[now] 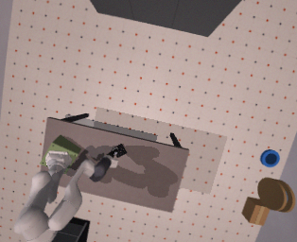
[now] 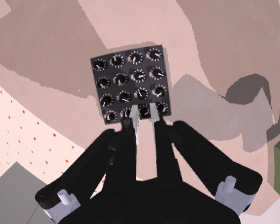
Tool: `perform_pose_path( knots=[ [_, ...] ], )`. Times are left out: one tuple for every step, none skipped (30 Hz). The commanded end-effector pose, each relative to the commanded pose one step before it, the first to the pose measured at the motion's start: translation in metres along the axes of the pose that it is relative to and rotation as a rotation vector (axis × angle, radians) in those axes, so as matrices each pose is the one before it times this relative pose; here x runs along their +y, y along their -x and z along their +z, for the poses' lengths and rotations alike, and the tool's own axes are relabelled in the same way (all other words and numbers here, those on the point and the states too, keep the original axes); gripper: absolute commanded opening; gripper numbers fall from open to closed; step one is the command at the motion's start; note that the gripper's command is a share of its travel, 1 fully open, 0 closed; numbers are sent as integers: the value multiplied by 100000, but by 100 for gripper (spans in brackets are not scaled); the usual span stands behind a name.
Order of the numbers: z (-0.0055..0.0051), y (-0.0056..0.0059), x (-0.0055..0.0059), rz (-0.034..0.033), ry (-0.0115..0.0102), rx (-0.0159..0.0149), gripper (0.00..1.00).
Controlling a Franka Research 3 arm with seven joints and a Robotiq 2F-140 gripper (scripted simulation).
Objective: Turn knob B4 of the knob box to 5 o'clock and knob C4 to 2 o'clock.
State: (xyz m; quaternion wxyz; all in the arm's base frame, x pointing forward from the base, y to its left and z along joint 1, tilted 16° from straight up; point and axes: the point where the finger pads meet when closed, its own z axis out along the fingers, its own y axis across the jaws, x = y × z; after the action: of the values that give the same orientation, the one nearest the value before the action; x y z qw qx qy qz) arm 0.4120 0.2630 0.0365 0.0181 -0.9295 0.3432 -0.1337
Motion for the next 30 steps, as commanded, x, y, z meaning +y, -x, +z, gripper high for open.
perform_pose_path(
  knots=[
    [-3, 13, -12, 707, -209, -11, 12],
    [0, 0, 0, 0, 0, 0, 12],
    [0, 0, 0, 0, 0, 0, 12],
    [0, 0, 0, 0, 0, 0, 12],
    [-3, 0, 0, 0, 0, 0, 12],
    [-17, 0, 0, 0, 0, 0, 12],
    [-42, 0, 0, 0, 0, 1, 12],
    [-74, 0, -1, 0, 0, 1, 12],
    [-110, 0, 0, 0, 0, 1, 12],
    [-147, 0, 1, 0, 0, -1, 12],
    [-184, 0, 0, 0, 0, 1, 12],
    [-218, 0, 0, 0, 0, 0, 12],
    [-247, 0, 0, 0, 0, 0, 12],
    [0, 0, 0, 0, 0, 0, 12],
    [0, 0, 0, 0, 0, 0, 12],
    [-270, 0, 0, 0, 0, 0, 12],
    [-286, 0, 0, 0, 0, 1, 12],
    [-294, 1, 1, -1, 0, -3, 12],
    [-295, -1, -1, 1, 0, 3, 12],
    [-287, 0, 0, 0, 0, -1, 12],
    [-272, 0, 0, 0, 0, 0, 12],
    [-249, 0, 0, 0, 0, 1, 12],
    [-220, 0, 0, 0, 0, -1, 12],
    [-187, 0, 0, 0, 0, -1, 12],
    [-150, -1, 0, 0, 0, 2, 12],
    [-112, 0, 0, 0, 0, -1, 12],
    [-75, 1, 0, 0, 0, -2, 12],
    [-42, 0, 0, 0, 0, -1, 12],
    [-17, 0, 0, 0, 0, -1, 12],
    [-3, 0, 0, 0, 0, 0, 12]
  ],
)
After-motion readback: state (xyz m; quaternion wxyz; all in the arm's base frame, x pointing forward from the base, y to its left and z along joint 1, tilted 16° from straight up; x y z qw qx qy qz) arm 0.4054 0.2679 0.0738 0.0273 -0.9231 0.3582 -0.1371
